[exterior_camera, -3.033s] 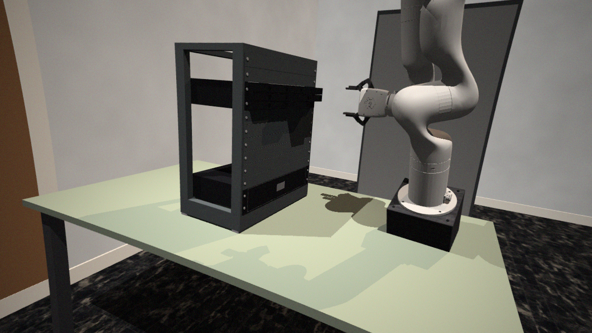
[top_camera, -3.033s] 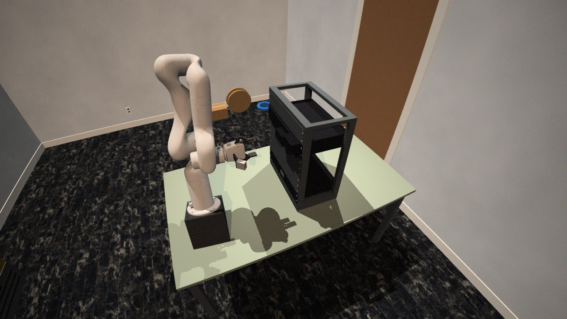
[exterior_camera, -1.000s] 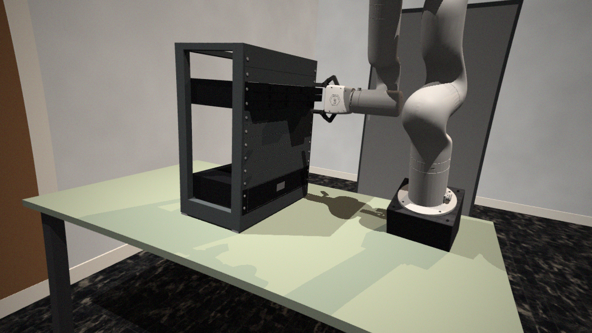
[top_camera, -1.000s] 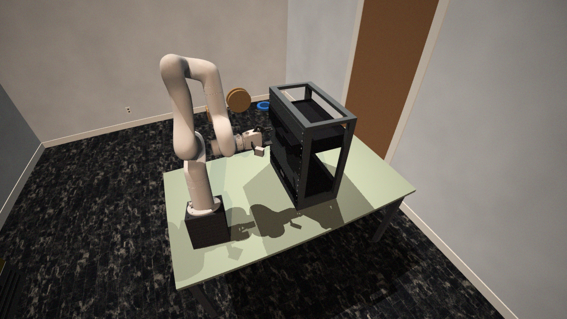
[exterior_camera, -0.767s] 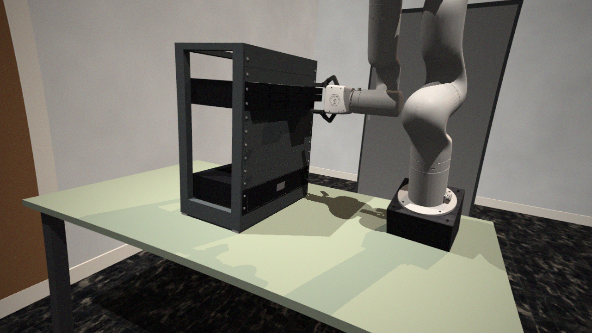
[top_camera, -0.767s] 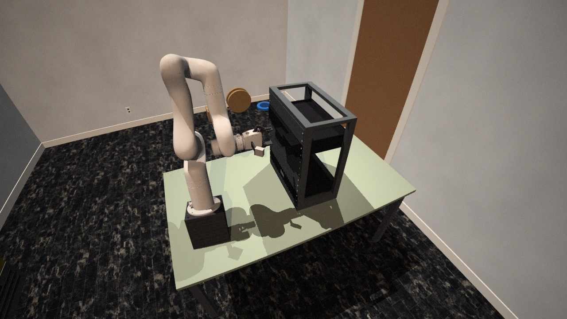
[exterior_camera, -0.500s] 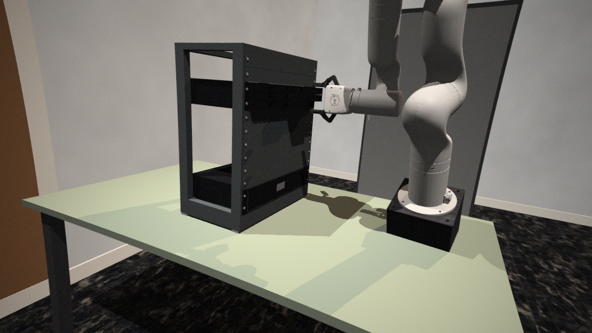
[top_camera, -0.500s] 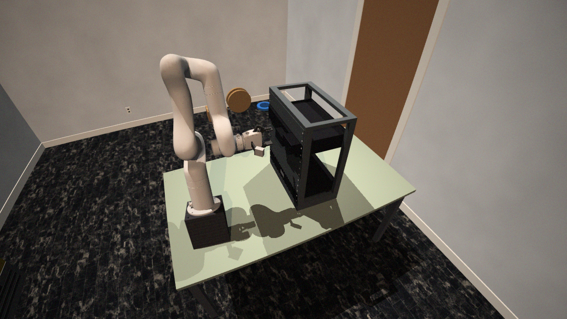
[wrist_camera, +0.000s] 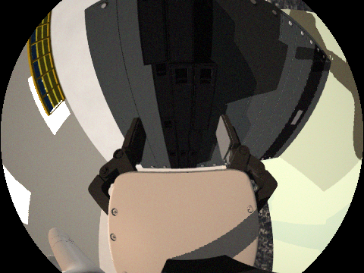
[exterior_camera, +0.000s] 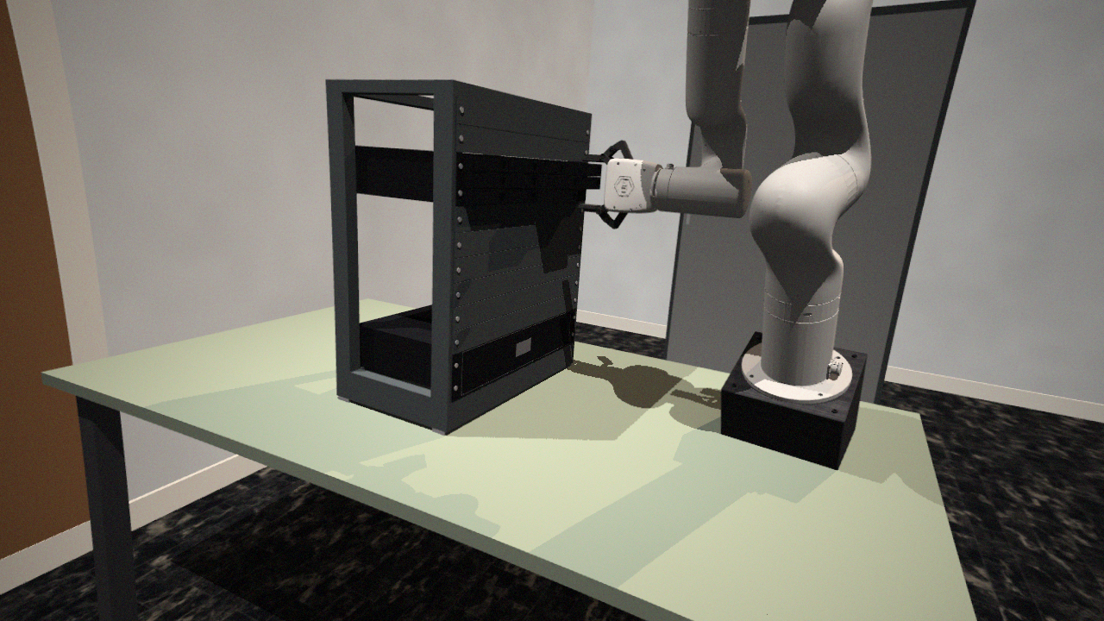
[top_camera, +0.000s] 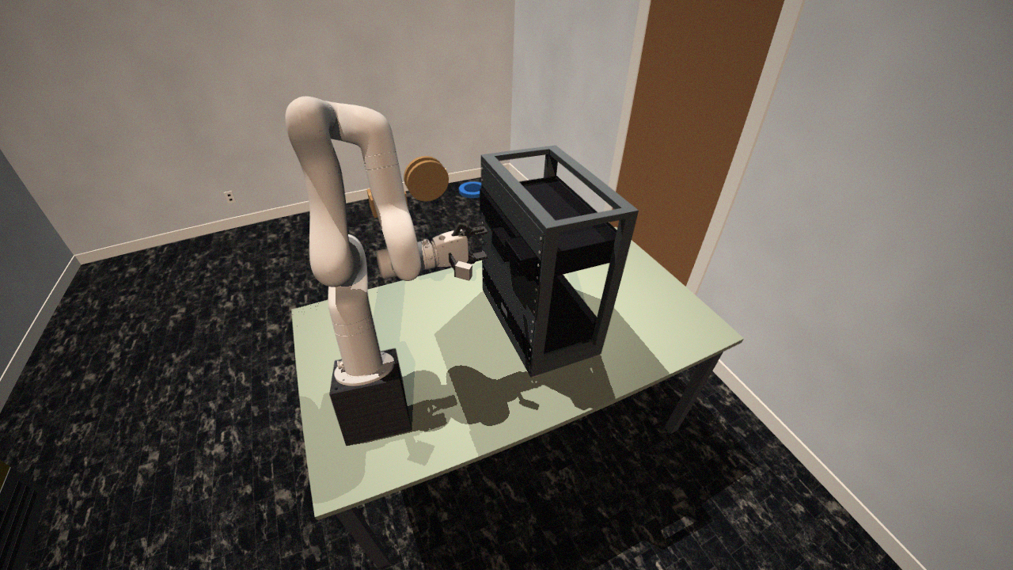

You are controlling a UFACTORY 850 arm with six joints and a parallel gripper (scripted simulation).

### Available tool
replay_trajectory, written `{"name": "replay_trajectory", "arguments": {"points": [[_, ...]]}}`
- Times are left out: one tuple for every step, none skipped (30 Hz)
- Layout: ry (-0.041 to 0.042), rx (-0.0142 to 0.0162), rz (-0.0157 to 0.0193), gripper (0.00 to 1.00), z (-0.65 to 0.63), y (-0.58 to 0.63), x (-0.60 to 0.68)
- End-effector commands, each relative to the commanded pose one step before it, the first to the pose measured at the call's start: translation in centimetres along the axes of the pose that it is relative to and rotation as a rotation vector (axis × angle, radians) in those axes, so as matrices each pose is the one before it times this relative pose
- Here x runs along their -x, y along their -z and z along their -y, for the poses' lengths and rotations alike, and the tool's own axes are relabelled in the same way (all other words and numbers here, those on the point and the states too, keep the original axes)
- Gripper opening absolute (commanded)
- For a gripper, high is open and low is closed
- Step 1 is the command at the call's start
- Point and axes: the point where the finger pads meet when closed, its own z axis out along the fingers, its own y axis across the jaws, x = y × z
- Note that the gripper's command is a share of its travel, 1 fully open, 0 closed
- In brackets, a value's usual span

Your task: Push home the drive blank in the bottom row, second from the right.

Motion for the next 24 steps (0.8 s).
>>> {"name": "replay_trajectory", "arguments": {"points": [[0.00029,-0.00154,0.0004,1.0,0.06,-0.036,0.005],[0.0,0.0,0.0,1.0,0.0,0.0,0.0],[0.0,0.0,0.0,1.0,0.0,0.0,0.0],[0.0,0.0,0.0,1.0,0.0,0.0,0.0],[0.0,0.0,0.0,1.0,0.0,0.0,0.0],[0.0,0.0,0.0,1.0,0.0,0.0,0.0],[0.0,0.0,0.0,1.0,0.0,0.0,0.0],[0.0,0.0,0.0,1.0,0.0,0.0,0.0],[0.0,0.0,0.0,1.0,0.0,0.0,0.0],[0.0,0.0,0.0,1.0,0.0,0.0,0.0],[0.0,0.0,0.0,1.0,0.0,0.0,0.0],[0.0,0.0,0.0,1.0,0.0,0.0,0.0],[0.0,0.0,0.0,1.0,0.0,0.0,0.0],[0.0,0.0,0.0,1.0,0.0,0.0,0.0],[0.0,0.0,0.0,1.0,0.0,0.0,0.0],[0.0,0.0,0.0,1.0,0.0,0.0,0.0],[0.0,0.0,0.0,1.0,0.0,0.0,0.0],[0.0,0.0,0.0,0.0,0.0,0.0,0.0],[0.0,0.0,0.0,0.0,0.0,0.0,0.0],[0.0,0.0,0.0,0.0,0.0,0.0,0.0],[0.0,0.0,0.0,0.0,0.0,0.0,0.0],[0.0,0.0,0.0,0.0,0.0,0.0,0.0],[0.0,0.0,0.0,0.0,0.0,0.0,0.0],[0.0,0.0,0.0,0.0,0.0,0.0,0.0]]}}
